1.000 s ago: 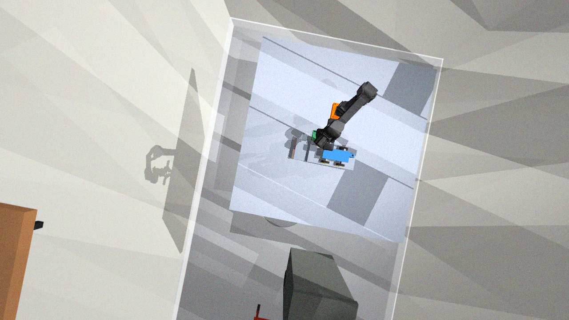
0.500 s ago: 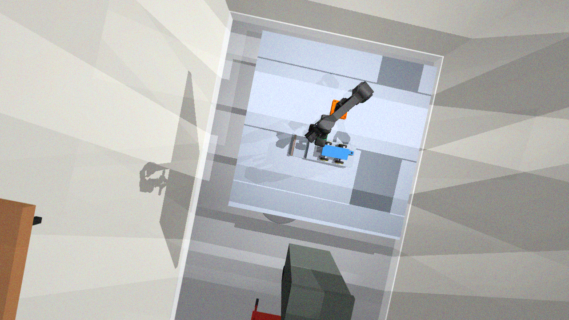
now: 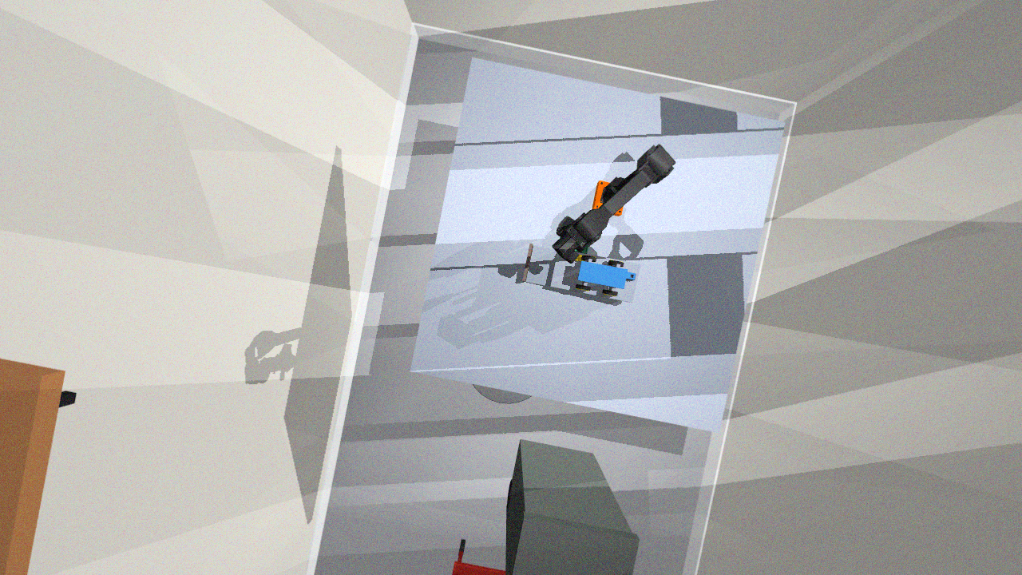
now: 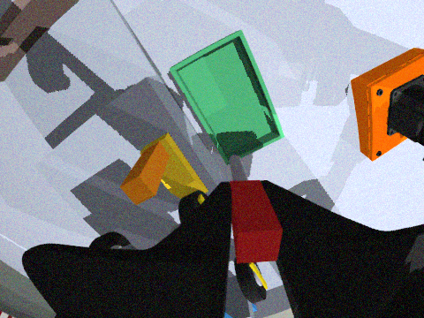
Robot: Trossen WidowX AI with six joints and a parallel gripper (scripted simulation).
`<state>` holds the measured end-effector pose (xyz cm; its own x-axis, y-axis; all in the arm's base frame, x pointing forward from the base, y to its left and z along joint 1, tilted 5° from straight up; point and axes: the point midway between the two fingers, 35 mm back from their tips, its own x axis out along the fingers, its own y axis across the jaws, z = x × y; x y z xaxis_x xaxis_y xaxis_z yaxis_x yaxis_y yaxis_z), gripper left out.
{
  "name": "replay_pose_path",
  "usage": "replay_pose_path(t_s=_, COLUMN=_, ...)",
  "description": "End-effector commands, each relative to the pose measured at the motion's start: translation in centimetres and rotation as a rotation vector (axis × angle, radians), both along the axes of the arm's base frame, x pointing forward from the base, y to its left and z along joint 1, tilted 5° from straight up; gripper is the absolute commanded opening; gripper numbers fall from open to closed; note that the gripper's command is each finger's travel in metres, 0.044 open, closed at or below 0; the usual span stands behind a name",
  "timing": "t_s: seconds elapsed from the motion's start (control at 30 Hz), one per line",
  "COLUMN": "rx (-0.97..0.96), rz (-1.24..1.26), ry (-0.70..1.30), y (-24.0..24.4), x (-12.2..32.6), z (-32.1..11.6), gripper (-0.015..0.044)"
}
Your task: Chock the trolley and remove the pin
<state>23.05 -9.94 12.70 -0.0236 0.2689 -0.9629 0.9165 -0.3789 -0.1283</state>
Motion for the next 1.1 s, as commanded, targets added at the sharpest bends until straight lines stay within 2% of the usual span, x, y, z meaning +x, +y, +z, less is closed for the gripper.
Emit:
replay_pose_path(t_s=0.0, rx=-0.029, rz=-0.109, ry=0.022, y=0.13, x=-0.11, z=0.14, gripper=0.0)
replay_pose_path(t_s=1.07, rx=-0.21, rz=-1.062, ry=0.181, y=0.73, x=-0.02, z=0.29, gripper=0.0)
